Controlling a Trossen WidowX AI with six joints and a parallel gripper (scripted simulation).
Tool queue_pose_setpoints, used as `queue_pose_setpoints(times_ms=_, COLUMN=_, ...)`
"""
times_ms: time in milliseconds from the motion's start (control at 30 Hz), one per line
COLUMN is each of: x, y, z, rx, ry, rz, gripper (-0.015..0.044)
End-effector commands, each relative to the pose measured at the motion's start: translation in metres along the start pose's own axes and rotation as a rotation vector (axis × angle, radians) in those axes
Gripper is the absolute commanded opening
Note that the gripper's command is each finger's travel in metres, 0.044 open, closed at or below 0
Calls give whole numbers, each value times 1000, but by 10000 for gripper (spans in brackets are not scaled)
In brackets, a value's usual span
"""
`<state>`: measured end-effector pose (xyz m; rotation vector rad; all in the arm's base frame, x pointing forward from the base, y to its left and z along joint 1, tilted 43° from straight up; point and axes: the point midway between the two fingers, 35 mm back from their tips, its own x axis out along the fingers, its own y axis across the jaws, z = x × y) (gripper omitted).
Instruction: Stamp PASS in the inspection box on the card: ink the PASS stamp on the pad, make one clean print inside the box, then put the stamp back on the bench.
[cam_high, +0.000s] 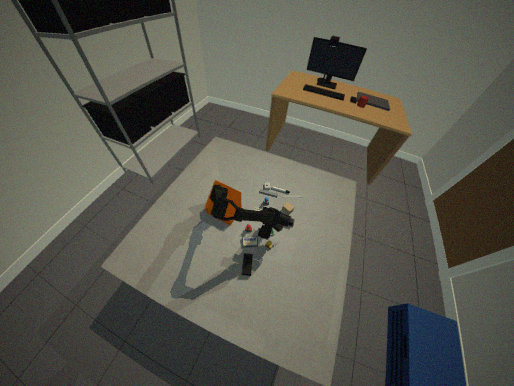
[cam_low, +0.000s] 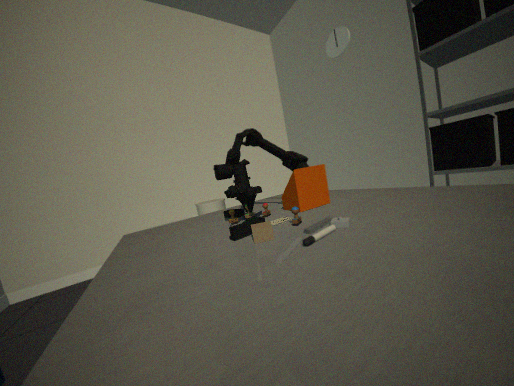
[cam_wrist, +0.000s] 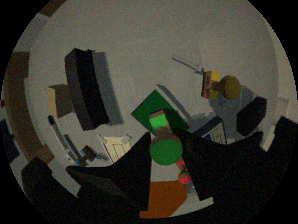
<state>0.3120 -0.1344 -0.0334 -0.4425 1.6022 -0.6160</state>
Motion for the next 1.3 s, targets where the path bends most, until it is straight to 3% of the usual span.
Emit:
queue_pose_setpoints(times_ms=0, x=3, y=-1, z=0, rx=-2, ry=0, rz=-4, gripper=0)
queue_pose_setpoints(times_ms=1267, x=9, y=-1, z=0, rx=0, ry=-1, rz=-4, gripper=0)
